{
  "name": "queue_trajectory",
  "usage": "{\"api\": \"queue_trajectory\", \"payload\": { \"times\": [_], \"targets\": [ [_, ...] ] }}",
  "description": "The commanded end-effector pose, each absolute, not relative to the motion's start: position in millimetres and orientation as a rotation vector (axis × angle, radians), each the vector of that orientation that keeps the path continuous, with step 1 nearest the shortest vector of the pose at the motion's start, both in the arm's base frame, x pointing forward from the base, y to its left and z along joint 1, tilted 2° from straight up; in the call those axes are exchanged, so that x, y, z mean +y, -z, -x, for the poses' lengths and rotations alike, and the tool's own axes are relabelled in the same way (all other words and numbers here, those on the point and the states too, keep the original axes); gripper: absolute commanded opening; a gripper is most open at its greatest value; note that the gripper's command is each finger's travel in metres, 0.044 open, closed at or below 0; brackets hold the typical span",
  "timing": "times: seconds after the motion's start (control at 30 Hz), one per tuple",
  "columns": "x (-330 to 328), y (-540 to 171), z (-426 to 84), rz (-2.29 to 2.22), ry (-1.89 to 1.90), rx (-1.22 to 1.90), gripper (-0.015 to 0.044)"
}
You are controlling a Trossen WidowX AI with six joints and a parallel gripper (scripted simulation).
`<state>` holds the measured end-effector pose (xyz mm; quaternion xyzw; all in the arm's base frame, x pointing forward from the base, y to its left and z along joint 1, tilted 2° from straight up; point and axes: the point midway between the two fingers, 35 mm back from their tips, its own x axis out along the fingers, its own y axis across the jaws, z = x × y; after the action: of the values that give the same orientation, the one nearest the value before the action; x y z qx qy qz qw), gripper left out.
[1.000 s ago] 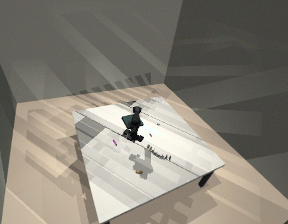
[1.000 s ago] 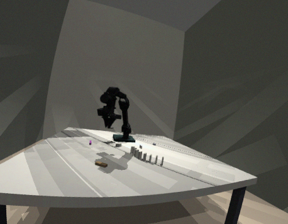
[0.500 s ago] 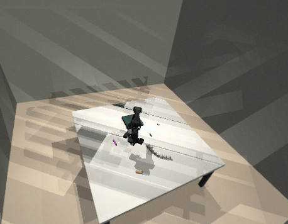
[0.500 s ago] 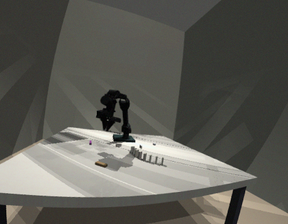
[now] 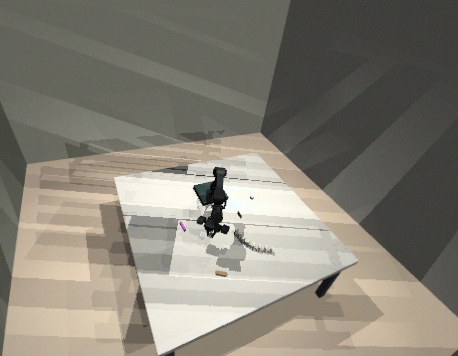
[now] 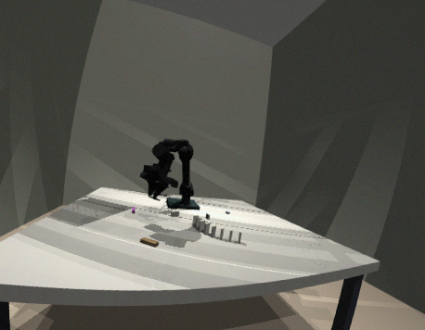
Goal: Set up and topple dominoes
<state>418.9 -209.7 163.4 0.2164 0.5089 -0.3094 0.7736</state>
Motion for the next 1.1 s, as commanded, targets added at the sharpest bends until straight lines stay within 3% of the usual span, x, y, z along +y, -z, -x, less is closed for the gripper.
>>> {"api": "queue_trajectory", "payload": {
  "times": [0.0, 1.07],
  "targets": [
    [-211, -160, -425, -0.425, 0.674, 1.054, 0.0107],
    [-209, -142, -449, -0.21, 0.722, 0.68, 0.0107]
  ]
}}
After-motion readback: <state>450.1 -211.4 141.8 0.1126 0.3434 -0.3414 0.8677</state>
